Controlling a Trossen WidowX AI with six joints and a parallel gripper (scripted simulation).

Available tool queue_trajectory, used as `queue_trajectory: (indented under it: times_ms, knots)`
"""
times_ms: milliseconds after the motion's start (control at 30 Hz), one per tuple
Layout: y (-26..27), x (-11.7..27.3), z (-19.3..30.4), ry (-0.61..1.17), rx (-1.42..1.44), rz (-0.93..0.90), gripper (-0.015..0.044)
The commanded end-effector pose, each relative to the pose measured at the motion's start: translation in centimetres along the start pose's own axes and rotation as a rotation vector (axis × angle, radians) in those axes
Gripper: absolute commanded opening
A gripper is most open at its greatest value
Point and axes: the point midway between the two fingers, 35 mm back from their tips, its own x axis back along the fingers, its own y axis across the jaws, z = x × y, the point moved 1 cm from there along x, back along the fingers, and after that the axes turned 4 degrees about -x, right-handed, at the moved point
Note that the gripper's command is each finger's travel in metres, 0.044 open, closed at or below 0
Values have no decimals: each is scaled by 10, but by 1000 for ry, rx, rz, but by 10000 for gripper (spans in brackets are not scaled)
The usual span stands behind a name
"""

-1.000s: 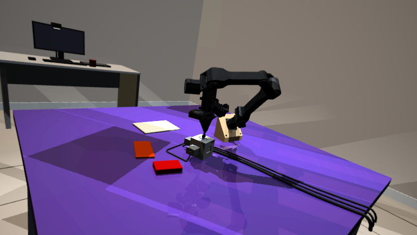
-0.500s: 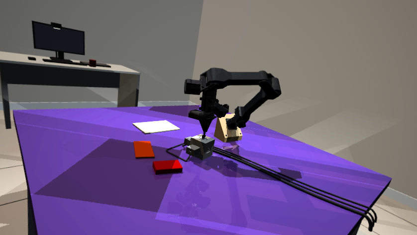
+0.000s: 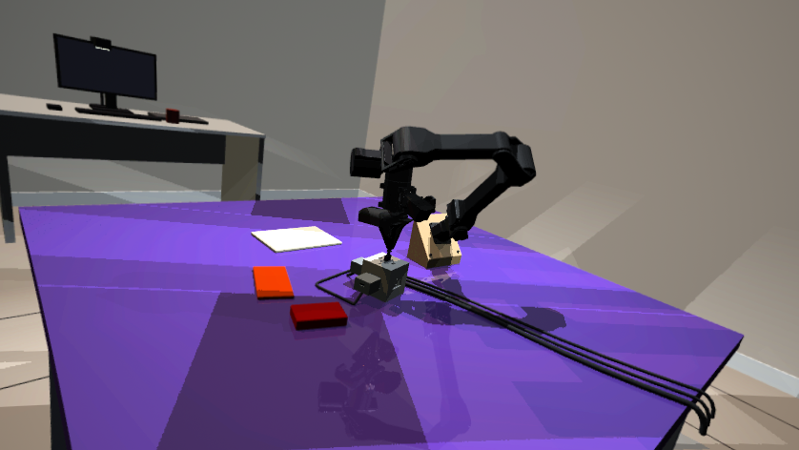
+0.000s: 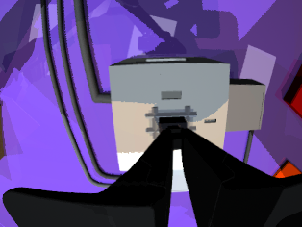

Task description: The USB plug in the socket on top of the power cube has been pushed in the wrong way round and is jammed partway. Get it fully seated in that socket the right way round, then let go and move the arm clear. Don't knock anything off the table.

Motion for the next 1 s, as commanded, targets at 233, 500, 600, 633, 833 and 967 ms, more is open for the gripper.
queue_trajectory:
  times_ms: [233, 500, 600, 633, 833, 967]
  knots:
    - [0, -2, 0, -2, -4, 2, 0]
    - [0, -3, 0, -3, -4, 2, 0]
    - [0, -3, 0, -3, -4, 2, 0]
    - [0, -3, 0, -3, -4, 2, 0]
    - [0, -3, 0, -3, -4, 2, 0]
    - [0, -3, 0, -3, -4, 2, 0]
